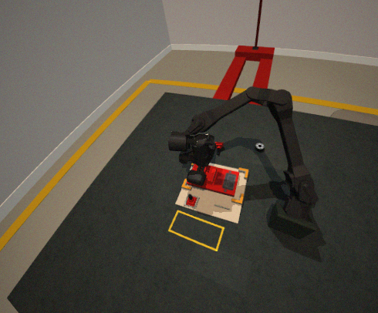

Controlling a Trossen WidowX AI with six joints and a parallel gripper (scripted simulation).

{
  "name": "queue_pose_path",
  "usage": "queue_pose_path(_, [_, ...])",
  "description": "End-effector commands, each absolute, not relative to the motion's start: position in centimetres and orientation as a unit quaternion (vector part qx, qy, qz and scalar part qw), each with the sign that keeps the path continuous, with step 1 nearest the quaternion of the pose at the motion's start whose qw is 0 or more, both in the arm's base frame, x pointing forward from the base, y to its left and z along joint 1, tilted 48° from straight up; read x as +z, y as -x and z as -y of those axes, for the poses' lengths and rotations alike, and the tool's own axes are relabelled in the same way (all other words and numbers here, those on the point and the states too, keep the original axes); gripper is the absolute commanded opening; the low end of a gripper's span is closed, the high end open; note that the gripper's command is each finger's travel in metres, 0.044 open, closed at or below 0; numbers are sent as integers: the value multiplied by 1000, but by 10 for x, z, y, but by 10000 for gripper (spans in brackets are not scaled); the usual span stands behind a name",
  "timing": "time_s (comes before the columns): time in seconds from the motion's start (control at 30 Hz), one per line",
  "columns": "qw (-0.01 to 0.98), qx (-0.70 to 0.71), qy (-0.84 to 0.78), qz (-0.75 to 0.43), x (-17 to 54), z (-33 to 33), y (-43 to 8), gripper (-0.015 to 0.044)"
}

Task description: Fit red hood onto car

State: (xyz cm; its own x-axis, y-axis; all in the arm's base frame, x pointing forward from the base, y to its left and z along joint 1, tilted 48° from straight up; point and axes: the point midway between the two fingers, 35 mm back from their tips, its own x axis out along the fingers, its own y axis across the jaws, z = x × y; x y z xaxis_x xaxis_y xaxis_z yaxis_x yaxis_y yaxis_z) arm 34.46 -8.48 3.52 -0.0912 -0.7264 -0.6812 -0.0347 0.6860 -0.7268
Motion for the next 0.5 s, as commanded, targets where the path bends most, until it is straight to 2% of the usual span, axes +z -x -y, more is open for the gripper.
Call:
queue_pose_path(0.0, [614,-282,281,-682,34,86,-345,0])
queue_pose_path(0.4, [614,-282,278,-683,34,87,-344,0])
queue_pose_path(0.47, [614,-282,278,-683,33,87,-344,53])
